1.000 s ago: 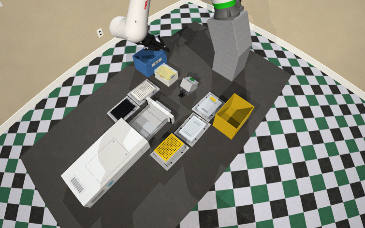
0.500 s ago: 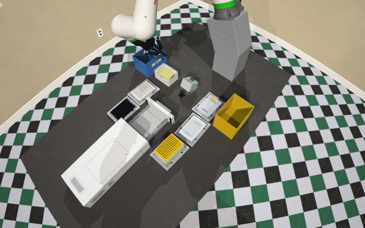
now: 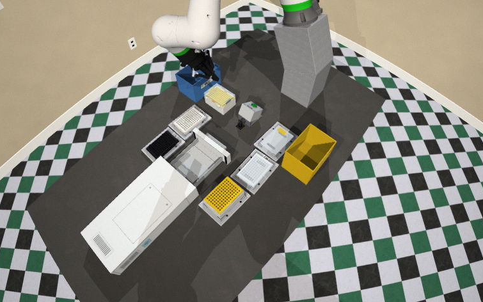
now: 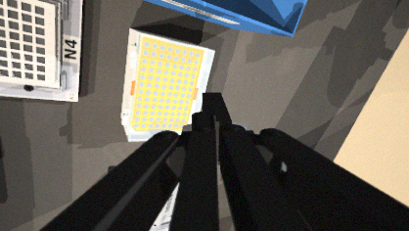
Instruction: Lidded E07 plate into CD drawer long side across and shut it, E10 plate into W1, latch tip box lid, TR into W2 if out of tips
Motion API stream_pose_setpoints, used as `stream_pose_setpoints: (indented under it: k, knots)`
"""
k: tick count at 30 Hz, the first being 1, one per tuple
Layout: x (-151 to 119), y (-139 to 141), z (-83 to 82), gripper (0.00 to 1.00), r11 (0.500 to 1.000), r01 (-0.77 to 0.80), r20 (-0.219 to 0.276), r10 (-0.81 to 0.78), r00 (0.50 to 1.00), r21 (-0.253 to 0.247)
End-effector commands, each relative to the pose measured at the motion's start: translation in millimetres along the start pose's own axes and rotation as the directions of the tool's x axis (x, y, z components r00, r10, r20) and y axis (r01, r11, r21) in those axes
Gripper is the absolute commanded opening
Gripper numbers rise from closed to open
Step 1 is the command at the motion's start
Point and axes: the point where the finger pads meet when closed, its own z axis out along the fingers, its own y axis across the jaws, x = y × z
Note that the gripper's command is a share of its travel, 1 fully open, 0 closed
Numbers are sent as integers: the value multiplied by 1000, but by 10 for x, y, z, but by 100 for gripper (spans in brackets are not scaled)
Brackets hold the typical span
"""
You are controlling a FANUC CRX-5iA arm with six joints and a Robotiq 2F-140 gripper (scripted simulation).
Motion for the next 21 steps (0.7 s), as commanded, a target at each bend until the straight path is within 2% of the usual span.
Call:
stream_pose_setpoints:
  k: [1, 7, 11, 13, 17, 19, 21]
  knots:
    - [-72, -103, -90, 10, 996, 86, -21, -85, 996, 30]
    - [-198, -246, -218, 10, 974, 218, -61, -215, 975, 63]
    - [-317, -362, -328, 10, 937, 340, -103, -331, 938, 87]
    - [-337, -382, -346, 10, 933, 349, -106, -339, 935, 88]
    - [-465, -490, -456, 10, 879, 465, -152, -448, 881, 103]
    - [-465, -490, -456, 10, 879, 465, -152, -448, 881, 103]
    - [-533, -540, -510, 10, 847, 520, -176, -499, 849, 107]
